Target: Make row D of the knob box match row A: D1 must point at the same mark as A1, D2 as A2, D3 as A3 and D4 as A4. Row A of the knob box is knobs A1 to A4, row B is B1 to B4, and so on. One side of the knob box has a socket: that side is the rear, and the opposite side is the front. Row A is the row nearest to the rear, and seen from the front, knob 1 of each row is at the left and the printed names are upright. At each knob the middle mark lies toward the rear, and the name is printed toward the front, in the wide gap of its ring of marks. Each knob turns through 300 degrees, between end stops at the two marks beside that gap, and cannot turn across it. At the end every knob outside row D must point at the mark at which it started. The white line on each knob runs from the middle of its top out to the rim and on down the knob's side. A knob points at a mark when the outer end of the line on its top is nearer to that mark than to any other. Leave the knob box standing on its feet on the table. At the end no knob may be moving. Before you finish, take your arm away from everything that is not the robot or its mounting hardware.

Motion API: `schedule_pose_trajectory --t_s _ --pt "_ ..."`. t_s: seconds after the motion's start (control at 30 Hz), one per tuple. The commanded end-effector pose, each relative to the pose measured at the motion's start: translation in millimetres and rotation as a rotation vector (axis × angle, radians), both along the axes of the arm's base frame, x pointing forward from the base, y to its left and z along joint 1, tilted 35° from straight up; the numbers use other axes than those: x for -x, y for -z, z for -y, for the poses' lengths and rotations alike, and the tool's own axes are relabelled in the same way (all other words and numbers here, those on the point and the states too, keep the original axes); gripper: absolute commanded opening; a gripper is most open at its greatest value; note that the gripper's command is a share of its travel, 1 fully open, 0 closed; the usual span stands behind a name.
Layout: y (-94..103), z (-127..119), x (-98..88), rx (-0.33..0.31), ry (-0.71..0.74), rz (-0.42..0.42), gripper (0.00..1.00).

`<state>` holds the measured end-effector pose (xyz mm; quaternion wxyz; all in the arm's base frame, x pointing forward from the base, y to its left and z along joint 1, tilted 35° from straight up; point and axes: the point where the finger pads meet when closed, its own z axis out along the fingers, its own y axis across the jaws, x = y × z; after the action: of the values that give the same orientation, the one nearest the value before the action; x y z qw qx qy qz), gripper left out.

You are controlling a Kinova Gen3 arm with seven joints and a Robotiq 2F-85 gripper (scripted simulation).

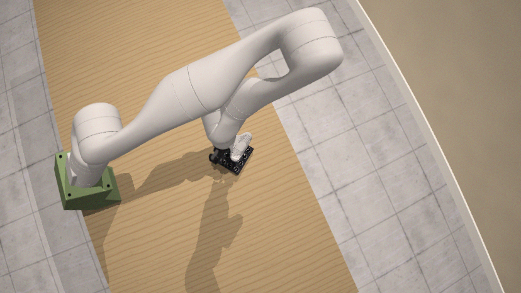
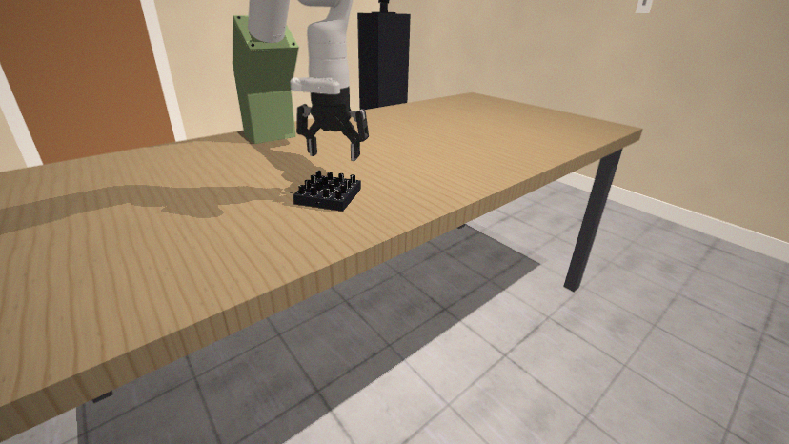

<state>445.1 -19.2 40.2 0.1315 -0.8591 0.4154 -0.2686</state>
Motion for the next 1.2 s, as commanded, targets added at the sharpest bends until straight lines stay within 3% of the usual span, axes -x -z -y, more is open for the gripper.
schedule_pose_trajectory --t_s 0.0,1.17 --pt "-0.5 0 -0.1 0.000 0.000 0.001 1.00" --pt "4.8 -11 7.6 0.000 0.000 0.001 1.00"
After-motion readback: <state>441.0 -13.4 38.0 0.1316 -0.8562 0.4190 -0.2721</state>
